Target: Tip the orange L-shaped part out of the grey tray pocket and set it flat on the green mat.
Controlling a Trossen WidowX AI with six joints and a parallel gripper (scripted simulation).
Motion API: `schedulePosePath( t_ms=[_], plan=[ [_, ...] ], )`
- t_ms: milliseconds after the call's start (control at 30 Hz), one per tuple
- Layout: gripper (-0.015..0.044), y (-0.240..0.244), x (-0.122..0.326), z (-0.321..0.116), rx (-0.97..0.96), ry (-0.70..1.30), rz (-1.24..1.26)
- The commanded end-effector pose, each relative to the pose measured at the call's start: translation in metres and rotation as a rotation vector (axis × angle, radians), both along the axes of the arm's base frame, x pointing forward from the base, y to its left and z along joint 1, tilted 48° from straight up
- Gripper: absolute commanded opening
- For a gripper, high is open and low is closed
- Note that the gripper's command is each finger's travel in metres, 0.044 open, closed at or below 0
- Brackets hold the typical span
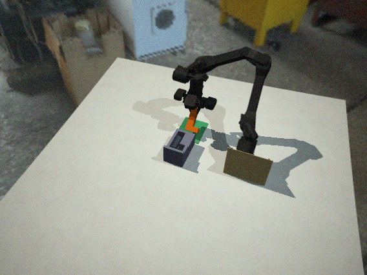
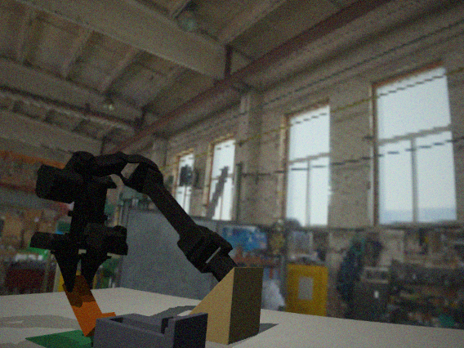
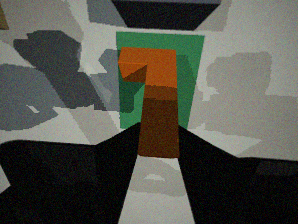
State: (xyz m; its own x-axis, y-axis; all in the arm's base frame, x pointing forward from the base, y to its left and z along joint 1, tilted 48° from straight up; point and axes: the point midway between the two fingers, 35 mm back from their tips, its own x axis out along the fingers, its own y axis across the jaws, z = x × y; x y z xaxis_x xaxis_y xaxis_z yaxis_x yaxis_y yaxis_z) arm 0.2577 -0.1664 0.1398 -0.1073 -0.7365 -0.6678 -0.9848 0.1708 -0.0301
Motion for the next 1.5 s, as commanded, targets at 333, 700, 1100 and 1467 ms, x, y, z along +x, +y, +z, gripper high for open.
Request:
schedulePosePath(
  t_ms=[333, 700, 1100, 1467],
  plan=[
    [0.0000, -0.013, -0.003, -0.011, -0.003, 0.006, 0.003],
    [0.0079, -0.013, -0.003, -0.011, -0.003, 0.003, -0.001],
    [0.0394, 0.021, 0.006, 0.017, 0.007, 0.004, 0.001],
    [0.0400, 0.049, 0.007, 0.045, 0.000, -0.003, 0.014]
  ],
)
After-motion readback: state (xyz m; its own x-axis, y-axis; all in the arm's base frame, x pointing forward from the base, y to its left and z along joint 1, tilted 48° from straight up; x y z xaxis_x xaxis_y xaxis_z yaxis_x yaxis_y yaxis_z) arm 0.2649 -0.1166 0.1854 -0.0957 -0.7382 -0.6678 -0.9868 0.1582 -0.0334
